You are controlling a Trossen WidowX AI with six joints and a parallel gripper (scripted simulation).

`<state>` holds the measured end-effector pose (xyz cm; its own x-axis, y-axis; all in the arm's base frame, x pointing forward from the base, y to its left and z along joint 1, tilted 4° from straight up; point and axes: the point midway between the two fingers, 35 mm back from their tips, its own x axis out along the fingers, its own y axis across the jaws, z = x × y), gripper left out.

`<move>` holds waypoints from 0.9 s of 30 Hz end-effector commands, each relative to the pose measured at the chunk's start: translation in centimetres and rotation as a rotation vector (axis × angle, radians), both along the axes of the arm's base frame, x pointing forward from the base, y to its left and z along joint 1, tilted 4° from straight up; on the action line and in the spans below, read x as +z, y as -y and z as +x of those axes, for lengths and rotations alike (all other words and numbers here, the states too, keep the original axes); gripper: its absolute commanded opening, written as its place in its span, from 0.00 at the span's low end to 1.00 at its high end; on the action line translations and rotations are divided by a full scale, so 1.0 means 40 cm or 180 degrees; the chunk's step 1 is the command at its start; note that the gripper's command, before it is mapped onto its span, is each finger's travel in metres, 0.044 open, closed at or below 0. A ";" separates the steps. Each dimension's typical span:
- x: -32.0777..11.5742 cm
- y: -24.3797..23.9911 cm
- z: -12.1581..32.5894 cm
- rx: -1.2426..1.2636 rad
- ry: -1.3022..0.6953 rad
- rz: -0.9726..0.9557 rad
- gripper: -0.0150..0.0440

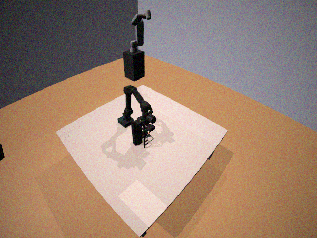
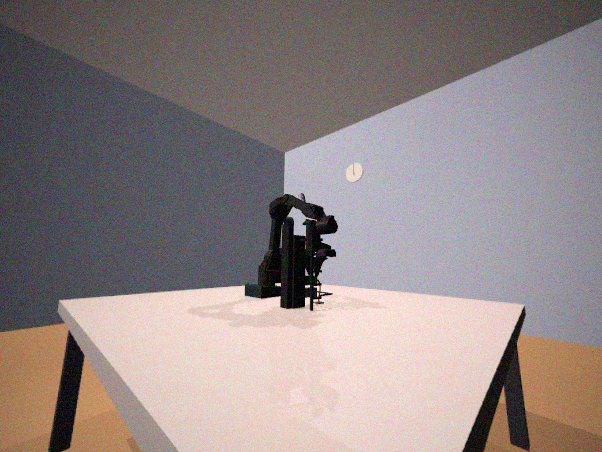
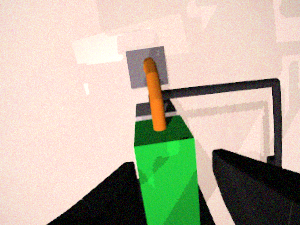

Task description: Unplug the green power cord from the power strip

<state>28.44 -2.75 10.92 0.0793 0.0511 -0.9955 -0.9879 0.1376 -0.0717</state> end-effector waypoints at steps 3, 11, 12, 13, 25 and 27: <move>-0.023 -0.001 -0.005 0.0014 -0.0038 0.0001 0.53; -0.017 -0.001 -0.002 0.0003 -0.0016 0.0002 0.48; -0.017 -0.001 -0.002 0.0003 -0.0016 0.0002 0.44; -0.017 -0.001 -0.002 0.0003 -0.0016 0.0002 0.39; -0.017 -0.005 -0.001 0.0003 -0.0017 0.0003 0.25; -0.016 -0.011 0.000 0.0004 -0.0017 0.0003 0.25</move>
<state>28.26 -2.69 10.22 0.0690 0.0501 -0.9964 -0.9887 0.1366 -0.0616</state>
